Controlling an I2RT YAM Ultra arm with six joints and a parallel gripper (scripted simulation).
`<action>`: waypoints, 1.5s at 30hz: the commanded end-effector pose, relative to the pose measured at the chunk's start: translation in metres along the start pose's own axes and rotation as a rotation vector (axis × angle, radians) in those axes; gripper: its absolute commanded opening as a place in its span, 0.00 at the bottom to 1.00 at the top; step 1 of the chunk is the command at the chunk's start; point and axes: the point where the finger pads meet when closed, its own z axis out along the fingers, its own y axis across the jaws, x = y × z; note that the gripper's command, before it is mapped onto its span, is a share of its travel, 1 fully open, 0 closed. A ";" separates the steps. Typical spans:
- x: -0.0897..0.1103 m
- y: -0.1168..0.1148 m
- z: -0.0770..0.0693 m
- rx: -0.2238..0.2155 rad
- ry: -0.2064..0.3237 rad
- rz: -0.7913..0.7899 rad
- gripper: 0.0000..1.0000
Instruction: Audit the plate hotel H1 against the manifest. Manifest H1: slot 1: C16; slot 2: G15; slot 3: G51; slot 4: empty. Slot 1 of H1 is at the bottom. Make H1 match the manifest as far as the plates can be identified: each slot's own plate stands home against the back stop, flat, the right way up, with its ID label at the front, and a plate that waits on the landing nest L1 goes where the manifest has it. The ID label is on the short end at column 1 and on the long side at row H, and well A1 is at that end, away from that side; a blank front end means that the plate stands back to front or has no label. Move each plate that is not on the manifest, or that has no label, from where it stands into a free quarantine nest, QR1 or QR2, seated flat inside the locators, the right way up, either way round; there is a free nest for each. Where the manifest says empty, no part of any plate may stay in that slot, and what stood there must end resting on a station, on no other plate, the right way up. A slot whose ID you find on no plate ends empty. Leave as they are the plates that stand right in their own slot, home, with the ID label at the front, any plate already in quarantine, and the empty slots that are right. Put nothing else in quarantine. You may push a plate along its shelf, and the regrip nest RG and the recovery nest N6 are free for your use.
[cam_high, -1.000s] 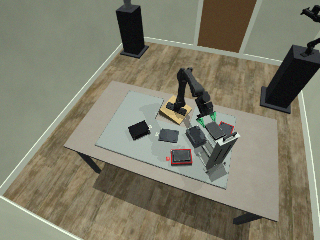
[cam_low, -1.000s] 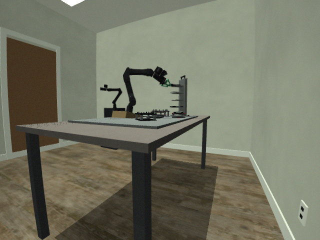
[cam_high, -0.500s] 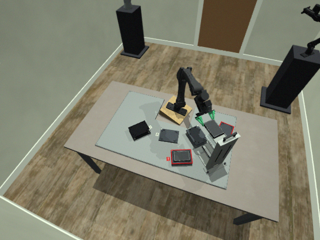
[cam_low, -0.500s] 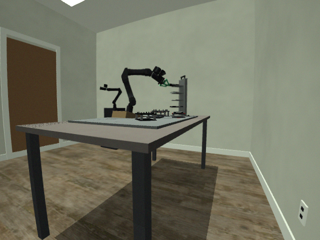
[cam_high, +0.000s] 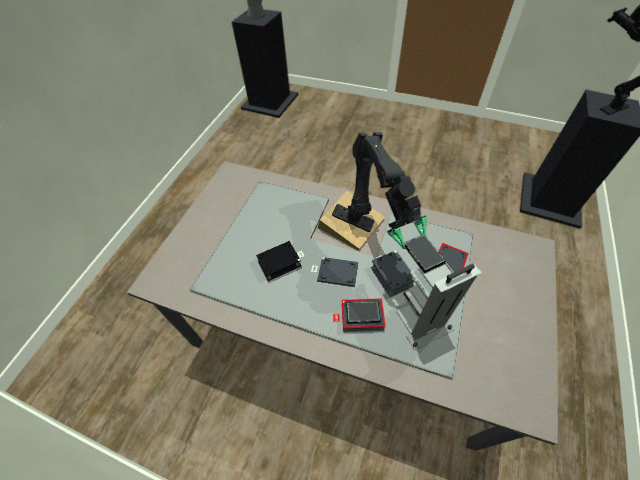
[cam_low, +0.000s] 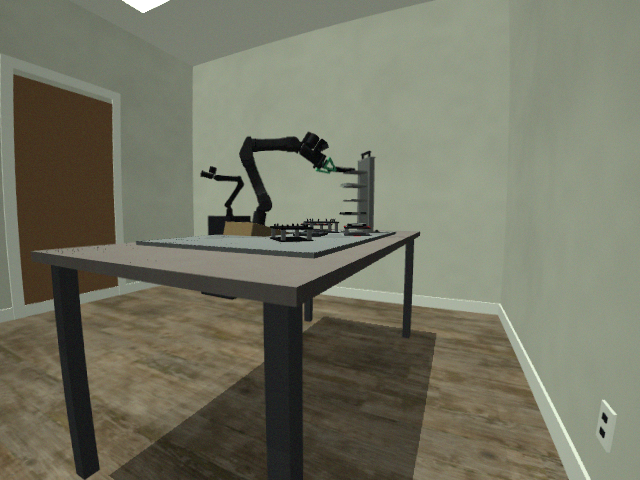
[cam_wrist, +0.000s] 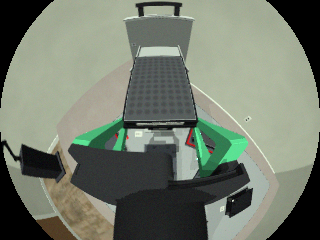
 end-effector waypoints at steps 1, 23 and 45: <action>-0.008 -0.001 -0.013 0.003 -0.050 -0.014 0.86; 0.008 0.000 -0.037 0.003 -0.036 -0.011 0.86; 0.015 0.001 -0.058 0.004 -0.060 -0.021 0.86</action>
